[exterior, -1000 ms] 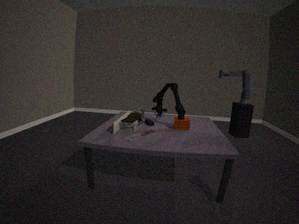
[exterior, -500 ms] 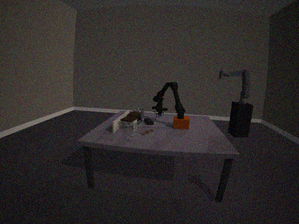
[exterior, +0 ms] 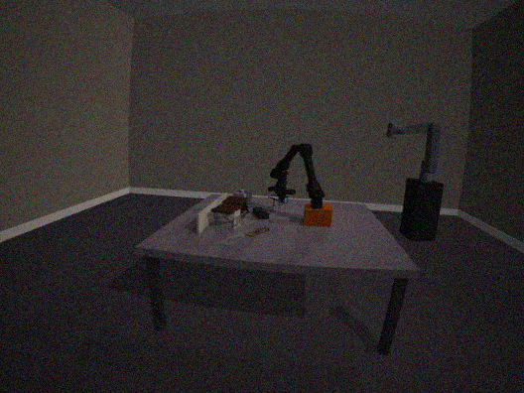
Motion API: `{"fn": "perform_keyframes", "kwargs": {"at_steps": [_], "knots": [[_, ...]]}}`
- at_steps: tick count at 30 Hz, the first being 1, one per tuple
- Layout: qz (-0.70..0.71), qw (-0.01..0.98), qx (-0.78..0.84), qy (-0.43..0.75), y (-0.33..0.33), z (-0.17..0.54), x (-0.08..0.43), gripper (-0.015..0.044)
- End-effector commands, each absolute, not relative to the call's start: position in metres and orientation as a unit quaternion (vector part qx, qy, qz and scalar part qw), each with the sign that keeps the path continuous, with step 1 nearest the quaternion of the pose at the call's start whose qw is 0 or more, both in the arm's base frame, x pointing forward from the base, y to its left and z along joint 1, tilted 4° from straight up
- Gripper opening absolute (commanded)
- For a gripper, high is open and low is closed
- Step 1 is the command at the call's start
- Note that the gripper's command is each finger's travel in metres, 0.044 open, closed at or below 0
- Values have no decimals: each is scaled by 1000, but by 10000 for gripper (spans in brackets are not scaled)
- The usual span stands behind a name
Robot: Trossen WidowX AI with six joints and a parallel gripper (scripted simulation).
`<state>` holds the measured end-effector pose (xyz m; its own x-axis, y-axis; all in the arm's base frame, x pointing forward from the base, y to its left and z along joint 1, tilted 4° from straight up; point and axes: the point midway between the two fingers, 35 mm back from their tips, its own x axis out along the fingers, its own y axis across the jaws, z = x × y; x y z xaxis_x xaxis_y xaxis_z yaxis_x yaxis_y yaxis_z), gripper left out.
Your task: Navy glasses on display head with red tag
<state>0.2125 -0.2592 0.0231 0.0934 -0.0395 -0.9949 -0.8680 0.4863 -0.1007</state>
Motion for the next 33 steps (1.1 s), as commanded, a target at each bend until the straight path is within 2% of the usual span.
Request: {"fn": "perform_keyframes", "kwargs": {"at_steps": [1,33], "knots": [[329,631,-384,588,-260,22,207,0],[329,630,-384,589,-276,20,187,0]]}}
